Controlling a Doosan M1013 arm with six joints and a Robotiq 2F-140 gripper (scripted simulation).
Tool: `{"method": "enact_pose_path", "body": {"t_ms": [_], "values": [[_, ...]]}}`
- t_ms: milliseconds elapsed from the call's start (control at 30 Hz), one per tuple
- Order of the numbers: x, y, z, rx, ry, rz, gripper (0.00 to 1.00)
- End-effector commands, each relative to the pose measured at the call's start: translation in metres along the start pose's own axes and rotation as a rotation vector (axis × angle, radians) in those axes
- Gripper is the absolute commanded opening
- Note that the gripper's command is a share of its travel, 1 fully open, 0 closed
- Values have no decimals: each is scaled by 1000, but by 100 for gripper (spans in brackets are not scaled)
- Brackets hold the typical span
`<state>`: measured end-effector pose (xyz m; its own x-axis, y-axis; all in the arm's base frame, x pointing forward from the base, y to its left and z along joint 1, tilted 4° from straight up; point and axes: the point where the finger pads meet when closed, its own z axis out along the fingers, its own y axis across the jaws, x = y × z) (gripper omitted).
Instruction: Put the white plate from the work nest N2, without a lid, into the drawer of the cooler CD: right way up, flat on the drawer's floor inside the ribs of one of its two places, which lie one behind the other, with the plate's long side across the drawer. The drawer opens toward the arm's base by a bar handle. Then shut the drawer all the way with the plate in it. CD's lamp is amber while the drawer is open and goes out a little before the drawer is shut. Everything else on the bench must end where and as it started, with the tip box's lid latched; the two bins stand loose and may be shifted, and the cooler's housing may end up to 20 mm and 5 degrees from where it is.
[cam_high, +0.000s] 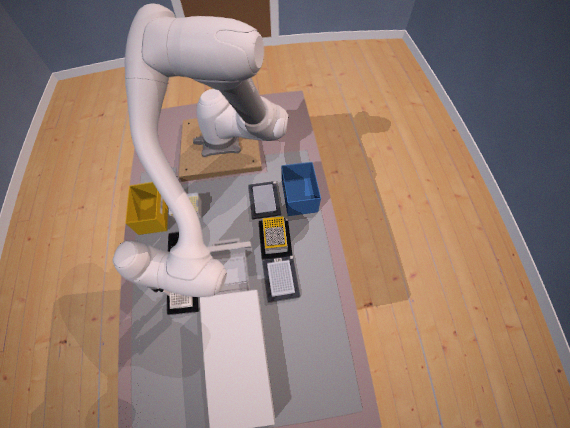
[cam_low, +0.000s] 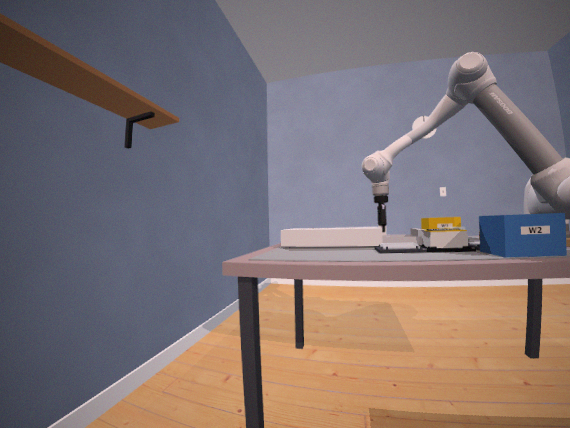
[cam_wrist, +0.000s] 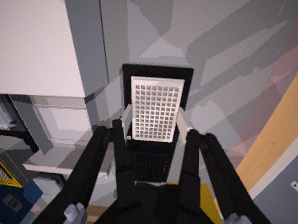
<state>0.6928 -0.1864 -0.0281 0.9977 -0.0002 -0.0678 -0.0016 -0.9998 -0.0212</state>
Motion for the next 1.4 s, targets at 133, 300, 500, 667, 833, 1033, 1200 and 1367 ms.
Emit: {"method": "enact_pose_path", "body": {"t_ms": [133,300,500,667,833,1033,1200,1367], "values": [[0,0,-3,0,0,0,0],[0,0,-10,0,0,0,0],[0,0,-18,0,0,0,0],[0,0,-22,0,0,0,0],[0,0,-28,0,0,0,0],[0,0,-36,0,0,0,0],[0,0,-40,0,0,0,0],[0,0,-47,0,0,0,0]]}}
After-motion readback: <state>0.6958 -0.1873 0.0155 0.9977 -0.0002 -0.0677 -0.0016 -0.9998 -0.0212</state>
